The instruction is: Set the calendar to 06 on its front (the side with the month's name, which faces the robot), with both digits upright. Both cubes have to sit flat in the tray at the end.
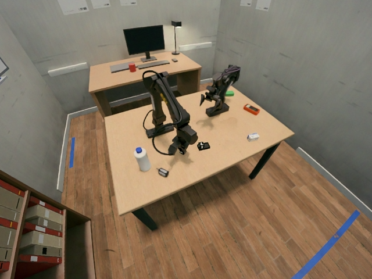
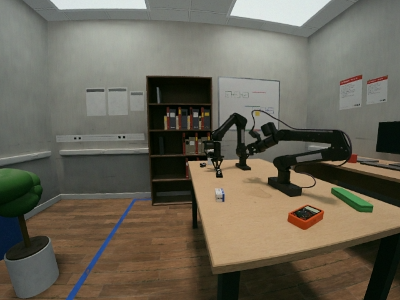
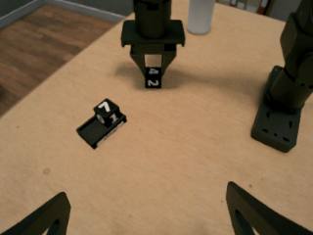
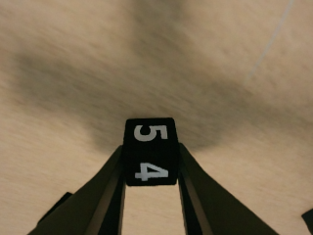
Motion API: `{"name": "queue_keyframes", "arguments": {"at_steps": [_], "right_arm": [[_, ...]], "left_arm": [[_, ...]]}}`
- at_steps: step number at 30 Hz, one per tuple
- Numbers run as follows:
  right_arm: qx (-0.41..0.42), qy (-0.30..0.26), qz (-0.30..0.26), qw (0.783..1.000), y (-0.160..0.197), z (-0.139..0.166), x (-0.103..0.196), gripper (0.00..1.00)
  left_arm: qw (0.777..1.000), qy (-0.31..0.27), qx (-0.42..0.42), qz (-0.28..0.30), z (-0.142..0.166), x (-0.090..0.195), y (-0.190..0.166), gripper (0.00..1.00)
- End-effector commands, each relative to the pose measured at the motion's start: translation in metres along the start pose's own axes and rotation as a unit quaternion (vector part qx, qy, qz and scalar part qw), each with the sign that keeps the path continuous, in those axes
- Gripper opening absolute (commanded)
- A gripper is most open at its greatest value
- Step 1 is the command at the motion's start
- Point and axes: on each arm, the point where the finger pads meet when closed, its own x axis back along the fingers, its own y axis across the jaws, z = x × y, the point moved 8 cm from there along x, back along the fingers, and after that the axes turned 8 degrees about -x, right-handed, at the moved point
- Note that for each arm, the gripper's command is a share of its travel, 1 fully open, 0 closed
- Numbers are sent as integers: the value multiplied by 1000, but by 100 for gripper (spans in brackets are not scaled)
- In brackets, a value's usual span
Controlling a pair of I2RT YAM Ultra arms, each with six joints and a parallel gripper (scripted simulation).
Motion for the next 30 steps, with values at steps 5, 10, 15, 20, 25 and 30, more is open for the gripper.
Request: {"name": "queue_keyframes", "arguments": {"at_steps": [5, 10, 15, 20, 25, 30], "right_arm": [[1, -3, 9, 1000, -2, 2, 3, 26], [3, -9, -3, 1000, -2, -1, 9, 56], [1, -10, -12, 1000, -4, -4, 15, 56], [0, -12, -20, 1000, -2, -6, 28, 56], [-3, -12, -20, 1000, -2, -5, 36, 68], [-1, -12, -20, 1000, -2, -6, 55, 100]], "left_arm": [[1000, -22, 1, -2, -9, 2, 0, 100], [1000, -22, 1, -2, -9, 2, 0, 100], [1000, -22, 1, -2, -9, 2, 0, 100], [1000, -22, 1, -2, -9, 2, 0, 100], [1000, -22, 1, -2, -9, 2, 0, 100], [1000, -22, 1, -2, -9, 2, 0, 100]]}}
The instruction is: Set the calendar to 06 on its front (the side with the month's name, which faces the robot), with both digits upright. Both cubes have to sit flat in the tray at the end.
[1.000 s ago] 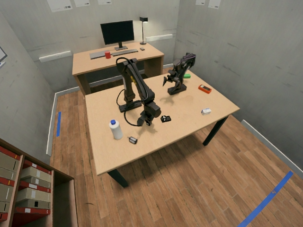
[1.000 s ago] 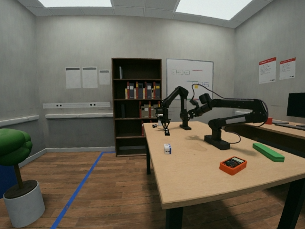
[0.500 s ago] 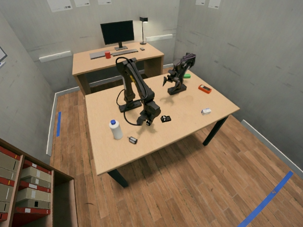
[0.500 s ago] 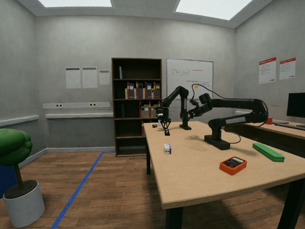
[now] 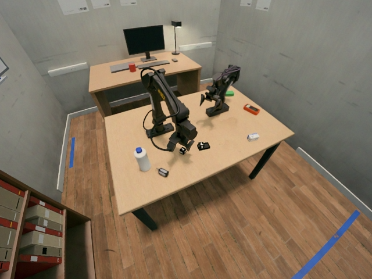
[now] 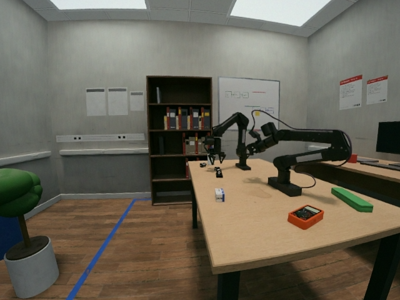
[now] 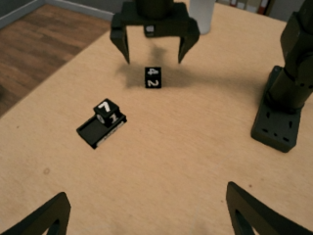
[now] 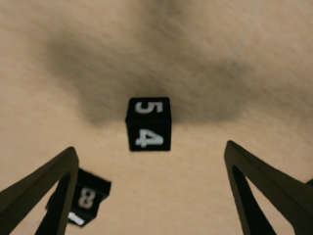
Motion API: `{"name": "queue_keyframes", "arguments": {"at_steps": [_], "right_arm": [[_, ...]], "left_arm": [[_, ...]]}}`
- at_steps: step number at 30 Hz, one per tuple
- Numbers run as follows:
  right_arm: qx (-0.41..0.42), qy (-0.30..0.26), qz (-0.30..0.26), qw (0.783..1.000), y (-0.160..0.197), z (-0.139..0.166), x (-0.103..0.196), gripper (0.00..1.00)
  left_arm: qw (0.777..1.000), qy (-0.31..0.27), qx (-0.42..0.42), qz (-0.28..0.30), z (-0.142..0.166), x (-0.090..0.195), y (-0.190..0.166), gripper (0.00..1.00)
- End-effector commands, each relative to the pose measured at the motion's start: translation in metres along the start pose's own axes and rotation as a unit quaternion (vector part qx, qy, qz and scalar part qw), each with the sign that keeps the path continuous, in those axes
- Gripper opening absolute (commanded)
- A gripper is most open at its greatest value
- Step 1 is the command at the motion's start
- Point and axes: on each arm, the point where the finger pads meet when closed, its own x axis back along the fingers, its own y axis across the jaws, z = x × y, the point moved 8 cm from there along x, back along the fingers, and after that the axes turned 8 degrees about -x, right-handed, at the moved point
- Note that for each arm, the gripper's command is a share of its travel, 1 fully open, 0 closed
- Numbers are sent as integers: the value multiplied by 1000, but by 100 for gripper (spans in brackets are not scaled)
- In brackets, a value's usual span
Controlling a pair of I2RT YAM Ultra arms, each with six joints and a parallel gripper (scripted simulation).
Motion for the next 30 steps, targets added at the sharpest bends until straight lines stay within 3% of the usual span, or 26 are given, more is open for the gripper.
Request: {"name": "queue_keyframes", "arguments": {"at_steps": [1, 5, 10, 18, 22, 30], "right_arm": [[-1, -9, -10, 1000, 1, -5, 22, 100], [-1, -9, -10, 1000, 1, -2, 45, 100], [0, -4, 17, 1000, 5, 2, 29, 100], [49, 3, 24, 998, 4, 4, 30, 100], [158, 10, 37, 987, 7, 7, 30, 100], [335, 18, 59, 940, 15, 12, 30, 100]], "left_arm": [[1000, -22, 1, -2, -9, 2, 0, 100], [1000, -22, 1, -2, -9, 2, 0, 100], [1000, -22, 1, -2, -9, 2, 0, 100], [1000, -8, 7, -9, -6, 5, 2, 100], [1000, 2, 11, -20, -11, 20, 7, 100], [999, -8, 16, -29, -22, 41, 10, 100]]}}
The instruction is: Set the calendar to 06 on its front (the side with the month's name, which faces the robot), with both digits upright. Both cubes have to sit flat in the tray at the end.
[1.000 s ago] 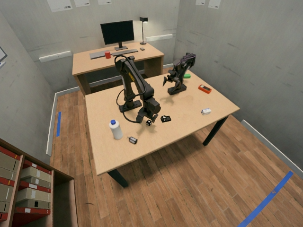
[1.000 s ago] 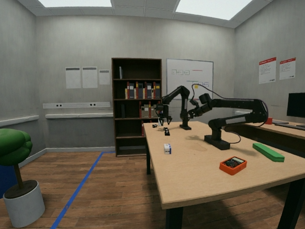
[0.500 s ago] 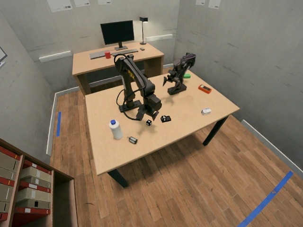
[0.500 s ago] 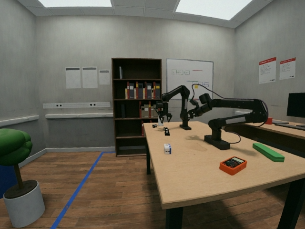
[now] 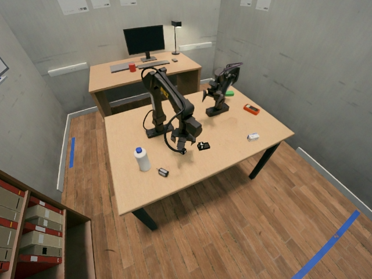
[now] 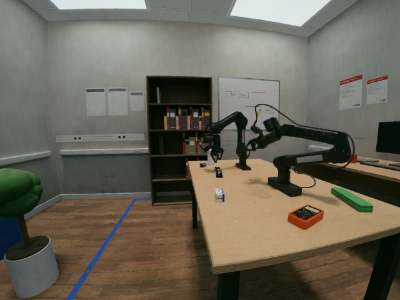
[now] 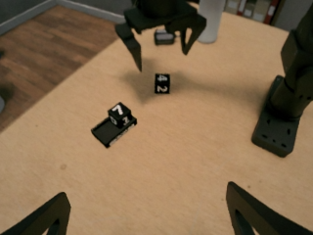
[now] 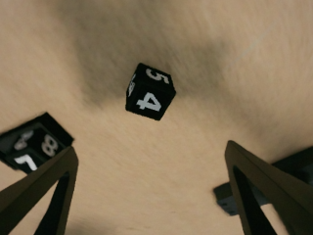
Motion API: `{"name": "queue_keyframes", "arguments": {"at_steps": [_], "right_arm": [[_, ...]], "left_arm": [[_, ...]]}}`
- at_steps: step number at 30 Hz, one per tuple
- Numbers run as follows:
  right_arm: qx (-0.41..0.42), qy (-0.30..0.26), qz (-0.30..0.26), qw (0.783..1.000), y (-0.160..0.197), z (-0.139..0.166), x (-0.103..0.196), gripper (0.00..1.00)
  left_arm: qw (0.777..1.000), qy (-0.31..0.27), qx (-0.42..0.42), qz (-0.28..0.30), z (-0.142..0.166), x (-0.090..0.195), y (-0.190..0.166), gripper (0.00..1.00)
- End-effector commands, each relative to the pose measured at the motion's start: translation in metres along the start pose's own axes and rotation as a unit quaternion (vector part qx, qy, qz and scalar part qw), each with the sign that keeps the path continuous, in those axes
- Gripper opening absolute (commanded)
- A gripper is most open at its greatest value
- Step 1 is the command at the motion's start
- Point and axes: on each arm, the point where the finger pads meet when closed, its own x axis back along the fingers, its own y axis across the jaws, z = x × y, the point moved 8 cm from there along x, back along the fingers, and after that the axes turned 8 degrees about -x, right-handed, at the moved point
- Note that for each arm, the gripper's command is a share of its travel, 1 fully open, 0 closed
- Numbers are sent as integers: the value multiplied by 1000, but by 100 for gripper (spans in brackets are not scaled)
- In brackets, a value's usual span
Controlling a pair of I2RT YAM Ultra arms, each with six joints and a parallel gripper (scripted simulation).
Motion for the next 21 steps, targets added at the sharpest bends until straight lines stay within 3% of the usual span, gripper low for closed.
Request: {"name": "queue_keyframes", "arguments": {"at_steps": [1, 7, 14, 20, 21], "right_arm": [[121, 4, 17, 992, 6, -1, 4, 100], [207, 8, 28, 978, 10, 1, 4, 100], [368, 16, 47, 929, 20, 4, 4, 100], [486, 21, 61, 871, 28, 8, 4, 100], [486, 21, 61, 871, 28, 8, 4, 100]], "left_arm": [[1000, -5, 7, -11, -6, 16, 4, 100], [1000, -6, 8, -14, -8, 22, 5, 100], [1000, -13, 11, -20, -13, 30, 7, 100], [999, -23, 11, -21, -16, 32, 8, 100], [999, -23, 11, -21, -16, 32, 8, 100]]}}
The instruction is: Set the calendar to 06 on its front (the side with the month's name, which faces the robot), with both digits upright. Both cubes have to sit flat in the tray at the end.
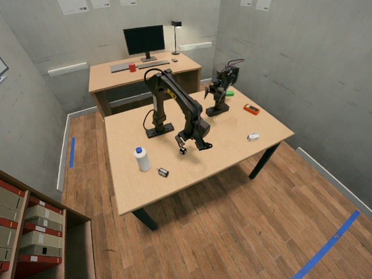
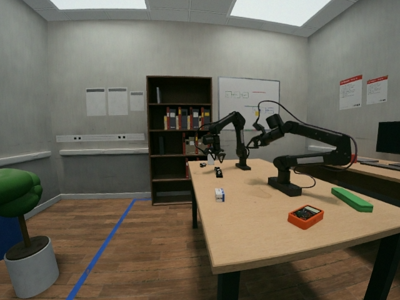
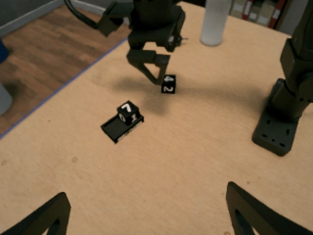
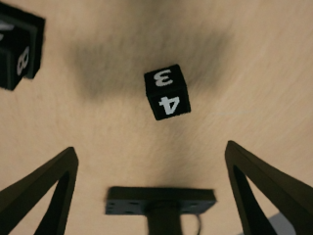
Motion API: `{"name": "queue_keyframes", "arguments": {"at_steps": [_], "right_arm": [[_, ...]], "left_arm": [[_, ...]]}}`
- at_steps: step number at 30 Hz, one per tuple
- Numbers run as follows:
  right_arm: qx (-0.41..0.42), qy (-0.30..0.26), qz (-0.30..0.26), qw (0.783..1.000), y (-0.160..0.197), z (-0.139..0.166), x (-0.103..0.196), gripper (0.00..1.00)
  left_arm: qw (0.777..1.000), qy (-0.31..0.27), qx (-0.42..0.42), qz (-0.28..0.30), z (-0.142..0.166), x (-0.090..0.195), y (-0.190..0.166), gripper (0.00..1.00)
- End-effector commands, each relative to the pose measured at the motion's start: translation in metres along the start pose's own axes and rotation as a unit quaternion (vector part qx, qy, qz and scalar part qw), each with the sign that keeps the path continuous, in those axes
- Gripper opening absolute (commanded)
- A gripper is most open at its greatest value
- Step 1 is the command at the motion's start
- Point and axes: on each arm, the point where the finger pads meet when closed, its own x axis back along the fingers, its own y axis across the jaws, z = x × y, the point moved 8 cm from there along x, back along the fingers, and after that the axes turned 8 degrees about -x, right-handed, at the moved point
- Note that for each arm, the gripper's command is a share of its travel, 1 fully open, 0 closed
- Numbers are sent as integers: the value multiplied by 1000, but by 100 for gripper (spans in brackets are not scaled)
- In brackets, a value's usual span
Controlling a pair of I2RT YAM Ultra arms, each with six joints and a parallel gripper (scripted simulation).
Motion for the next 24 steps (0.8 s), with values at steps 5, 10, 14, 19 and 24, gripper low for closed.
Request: {"name": "queue_keyframes", "arguments": {"at_steps": [5, 10, 14, 19, 24], "right_arm": [[191, 8, 23, 981, 8, -6, 5, 100], [297, 12, 36, 954, 15, -8, 6, 100], [380, 16, 46, 924, 20, -9, 6, 100], [438, 14, 53, 897, 25, -11, 6, 100], [496, 10, 62, 866, 31, -13, 7, 100]], "left_arm": [[1000, -25, 6, -9, -11, 11, 3, 100], [1000, -25, 6, -9, -11, 11, 3, 100], [1000, -25, 6, -9, -11, 11, 3, 100], [1000, -25, 6, -9, -11, 11, 3, 100], [1000, -25, 6, -9, -11, 11, 3, 100]]}}
